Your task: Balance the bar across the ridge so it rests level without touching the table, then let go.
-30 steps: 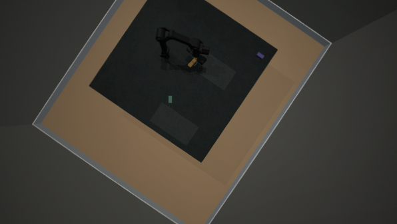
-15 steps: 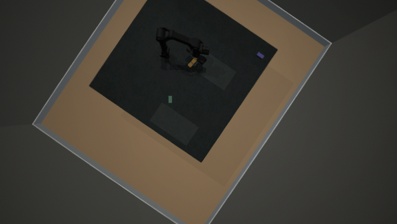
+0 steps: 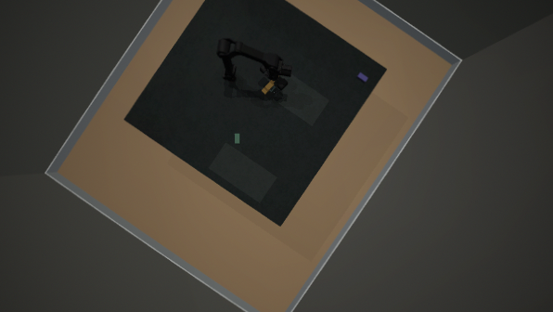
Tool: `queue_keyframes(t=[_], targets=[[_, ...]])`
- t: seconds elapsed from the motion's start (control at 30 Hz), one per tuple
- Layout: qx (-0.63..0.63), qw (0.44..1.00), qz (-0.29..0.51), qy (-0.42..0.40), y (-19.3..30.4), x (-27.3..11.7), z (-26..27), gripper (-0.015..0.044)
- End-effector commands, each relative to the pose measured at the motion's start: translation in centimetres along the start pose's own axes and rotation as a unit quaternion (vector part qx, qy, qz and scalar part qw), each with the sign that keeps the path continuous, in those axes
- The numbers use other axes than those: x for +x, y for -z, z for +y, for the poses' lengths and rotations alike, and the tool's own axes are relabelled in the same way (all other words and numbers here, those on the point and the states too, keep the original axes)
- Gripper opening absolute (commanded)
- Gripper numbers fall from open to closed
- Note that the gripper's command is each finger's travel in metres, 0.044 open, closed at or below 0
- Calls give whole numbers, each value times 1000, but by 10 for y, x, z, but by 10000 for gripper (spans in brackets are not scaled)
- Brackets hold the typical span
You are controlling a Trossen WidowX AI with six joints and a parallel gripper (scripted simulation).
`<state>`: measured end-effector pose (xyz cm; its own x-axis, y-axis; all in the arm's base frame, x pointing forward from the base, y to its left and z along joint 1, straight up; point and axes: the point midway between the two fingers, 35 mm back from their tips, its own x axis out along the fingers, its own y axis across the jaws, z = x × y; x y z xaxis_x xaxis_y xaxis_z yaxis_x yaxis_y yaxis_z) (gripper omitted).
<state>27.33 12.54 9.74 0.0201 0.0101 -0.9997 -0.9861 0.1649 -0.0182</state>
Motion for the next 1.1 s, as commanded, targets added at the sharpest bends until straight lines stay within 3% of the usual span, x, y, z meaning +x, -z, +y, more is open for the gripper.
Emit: queue_keyframes(t=[0.0,1.07], targets=[[0,1000,0,1,0,1,0,0],[0,1000,0,1,0,3,0,0]])
